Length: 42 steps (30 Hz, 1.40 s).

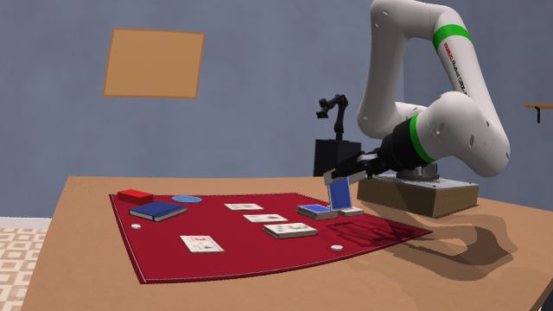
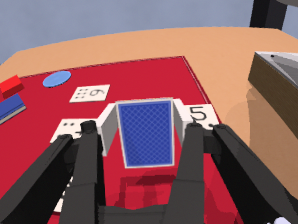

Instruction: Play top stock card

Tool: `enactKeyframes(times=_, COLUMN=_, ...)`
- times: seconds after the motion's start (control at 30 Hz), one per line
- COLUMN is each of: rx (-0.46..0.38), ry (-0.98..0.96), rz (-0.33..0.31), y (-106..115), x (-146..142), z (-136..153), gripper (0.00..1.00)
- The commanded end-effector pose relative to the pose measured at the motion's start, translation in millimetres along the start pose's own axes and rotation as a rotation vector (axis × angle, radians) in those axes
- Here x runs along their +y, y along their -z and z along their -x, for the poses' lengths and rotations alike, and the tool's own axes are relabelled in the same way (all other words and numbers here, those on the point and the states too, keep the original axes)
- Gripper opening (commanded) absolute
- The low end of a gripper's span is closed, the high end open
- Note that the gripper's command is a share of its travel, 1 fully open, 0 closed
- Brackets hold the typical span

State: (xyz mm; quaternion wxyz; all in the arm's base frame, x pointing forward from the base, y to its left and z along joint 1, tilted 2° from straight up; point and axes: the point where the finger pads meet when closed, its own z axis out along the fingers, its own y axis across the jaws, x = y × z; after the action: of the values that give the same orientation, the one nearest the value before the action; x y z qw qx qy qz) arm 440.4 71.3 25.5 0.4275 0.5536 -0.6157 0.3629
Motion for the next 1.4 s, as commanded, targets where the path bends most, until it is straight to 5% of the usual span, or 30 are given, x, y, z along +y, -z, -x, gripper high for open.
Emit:
enactKeyframes(times=0.0, rx=0.045, ry=0.0, rz=0.0, y=0.0, x=0.0, z=1.6, gripper=0.41)
enactKeyframes(times=0.3, rx=0.215, ry=0.0, rz=0.0, y=-0.8, x=0.0, z=7.1, gripper=0.41)
enactKeyframes(times=0.63, rx=0.304, ry=0.0, rz=0.0, y=-1.6, x=0.0, z=9.8, gripper=0.41)
enactKeyframes(times=1.37, rx=0.338, ry=0.0, rz=0.0, y=-1.8, x=0.0, z=11.0, gripper=0.41)
